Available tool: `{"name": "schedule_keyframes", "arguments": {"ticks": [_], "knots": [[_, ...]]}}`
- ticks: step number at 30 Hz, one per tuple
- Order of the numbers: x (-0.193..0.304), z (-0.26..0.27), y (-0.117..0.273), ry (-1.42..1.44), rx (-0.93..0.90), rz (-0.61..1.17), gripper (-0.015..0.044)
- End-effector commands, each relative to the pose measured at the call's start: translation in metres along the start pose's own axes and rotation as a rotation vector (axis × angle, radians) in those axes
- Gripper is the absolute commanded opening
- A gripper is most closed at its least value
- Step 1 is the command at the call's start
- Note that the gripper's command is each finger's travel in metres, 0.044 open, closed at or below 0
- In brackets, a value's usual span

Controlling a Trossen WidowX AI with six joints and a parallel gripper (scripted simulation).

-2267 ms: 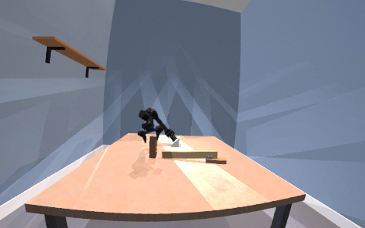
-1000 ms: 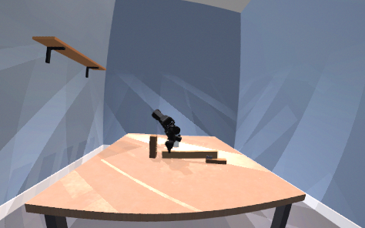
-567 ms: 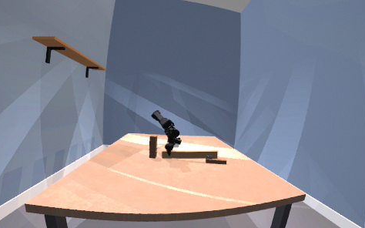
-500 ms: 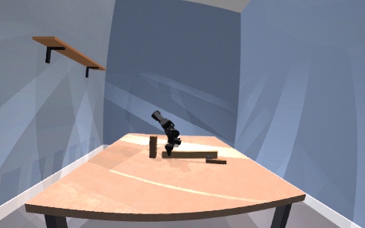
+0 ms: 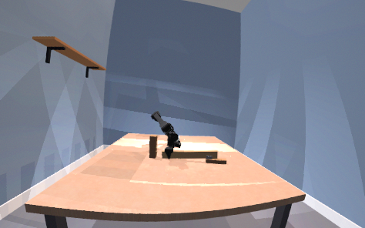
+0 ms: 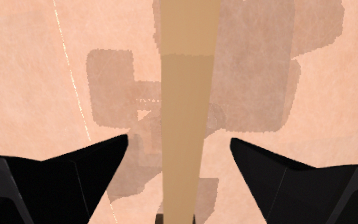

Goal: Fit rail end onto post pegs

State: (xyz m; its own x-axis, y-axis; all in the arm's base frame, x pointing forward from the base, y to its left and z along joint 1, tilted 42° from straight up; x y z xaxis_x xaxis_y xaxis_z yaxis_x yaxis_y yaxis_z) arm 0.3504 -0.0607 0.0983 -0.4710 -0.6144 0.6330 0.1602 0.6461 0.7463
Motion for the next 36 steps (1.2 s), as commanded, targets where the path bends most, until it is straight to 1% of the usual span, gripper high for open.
{"name": "schedule_keyframes", "arguments": {"ticks": [1, 14, 21, 22, 36], "knots": [[0.0002, 0.0006, -0.0030, 0.003, 0.001, 0.004, 0.0414], [0.0002, 0.0006, -0.0030, 0.003, 0.001, 0.004, 0.0072], [0.0002, 0.0006, -0.0030, 0.003, 0.001, 0.004, 0.0026], [0.0002, 0.0006, -0.0030, 0.003, 0.001, 0.004, 0.0000], [-0.0001, 0.0008, -0.0012, 0.003, 0.001, 0.003, 0.0000]]}}
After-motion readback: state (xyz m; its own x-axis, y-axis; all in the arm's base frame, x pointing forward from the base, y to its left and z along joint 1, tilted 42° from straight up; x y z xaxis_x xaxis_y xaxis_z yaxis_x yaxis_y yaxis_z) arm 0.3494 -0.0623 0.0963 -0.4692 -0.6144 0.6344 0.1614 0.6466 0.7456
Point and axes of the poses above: the point midway between the two fingers, 35 mm back from their tips, its own y axis back along the fingers, its own z axis across the jaws, x = y × z, the point moved 10 cm from there along y, back along the fingers, and after that the axes turned 8 degrees about -y, right-handed, at the moved point
